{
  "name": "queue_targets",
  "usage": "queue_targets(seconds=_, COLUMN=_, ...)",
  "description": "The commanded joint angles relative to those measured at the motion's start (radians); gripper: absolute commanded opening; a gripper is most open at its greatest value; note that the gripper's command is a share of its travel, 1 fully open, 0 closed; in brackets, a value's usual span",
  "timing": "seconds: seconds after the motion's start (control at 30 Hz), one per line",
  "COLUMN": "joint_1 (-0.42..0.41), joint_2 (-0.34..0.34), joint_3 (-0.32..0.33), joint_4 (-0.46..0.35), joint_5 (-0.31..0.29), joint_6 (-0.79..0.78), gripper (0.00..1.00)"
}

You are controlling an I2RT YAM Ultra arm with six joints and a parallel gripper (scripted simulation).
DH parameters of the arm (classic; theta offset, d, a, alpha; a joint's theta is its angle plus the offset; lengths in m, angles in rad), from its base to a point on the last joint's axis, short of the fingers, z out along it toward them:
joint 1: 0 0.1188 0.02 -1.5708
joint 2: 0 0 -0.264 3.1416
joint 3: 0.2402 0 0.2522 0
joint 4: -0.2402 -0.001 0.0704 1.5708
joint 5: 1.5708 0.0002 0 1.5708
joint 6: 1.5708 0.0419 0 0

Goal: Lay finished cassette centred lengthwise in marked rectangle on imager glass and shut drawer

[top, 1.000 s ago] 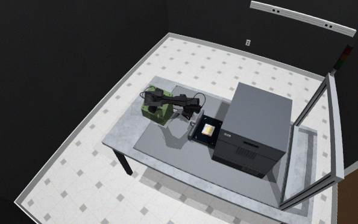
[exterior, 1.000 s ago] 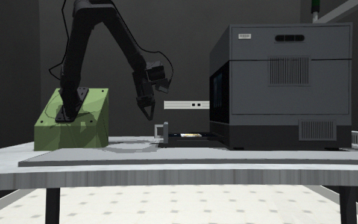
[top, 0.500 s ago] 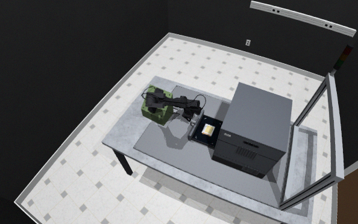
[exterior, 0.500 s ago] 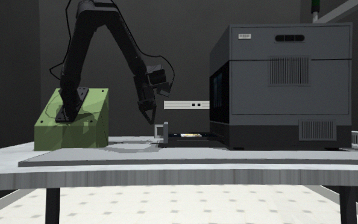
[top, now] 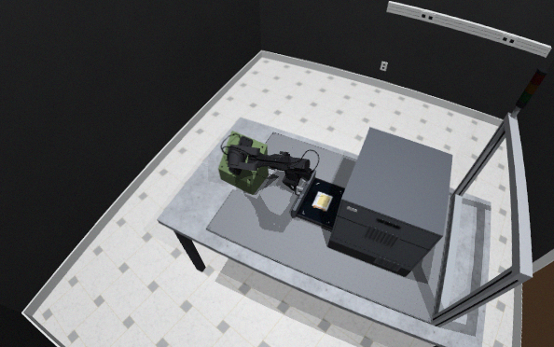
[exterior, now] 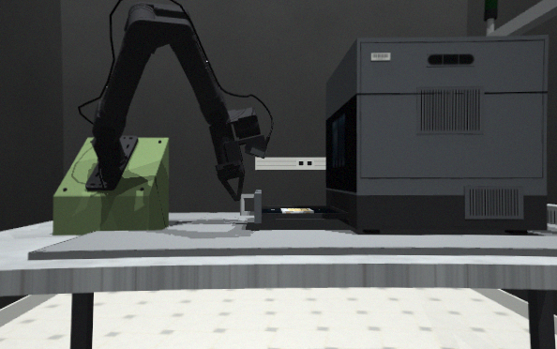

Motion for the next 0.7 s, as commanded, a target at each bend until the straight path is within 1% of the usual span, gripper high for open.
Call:
queue_targets(seconds=0.0, joint_1=-0.006, joint_2=0.016, joint_3=0.0, joint_4=0.051, joint_5=-0.011, joint_6=-0.027, gripper=0.35)
queue_targets(seconds=0.17, joint_1=-0.023, joint_2=0.034, joint_3=-0.014, joint_4=0.085, joint_5=-0.014, joint_6=-0.048, gripper=0.35)
queue_targets(seconds=0.4, joint_1=-0.046, joint_2=0.061, joint_3=-0.009, joint_4=0.134, joint_5=-0.017, joint_6=-0.08, gripper=0.35)
queue_targets(seconds=0.47, joint_1=-0.046, joint_2=0.061, joint_3=-0.009, joint_4=0.134, joint_5=-0.017, joint_6=-0.08, gripper=0.35)
queue_targets(seconds=0.5, joint_1=-0.029, joint_2=0.051, joint_3=-0.008, joint_4=0.142, joint_5=-0.016, joint_6=-0.085, gripper=0.35)
queue_targets(seconds=0.53, joint_1=-0.04, joint_2=0.069, joint_3=-0.01, joint_4=0.149, joint_5=-0.018, joint_6=-0.089, gripper=0.35)
queue_targets(seconds=0.6, joint_1=-0.057, joint_2=0.075, joint_3=-0.01, joint_4=0.159, joint_5=-0.019, joint_6=-0.095, gripper=0.35)
queue_targets(seconds=0.67, joint_1=-0.044, joint_2=0.067, joint_3=-0.008, joint_4=0.161, joint_5=-0.017, joint_6=-0.096, gripper=0.35)
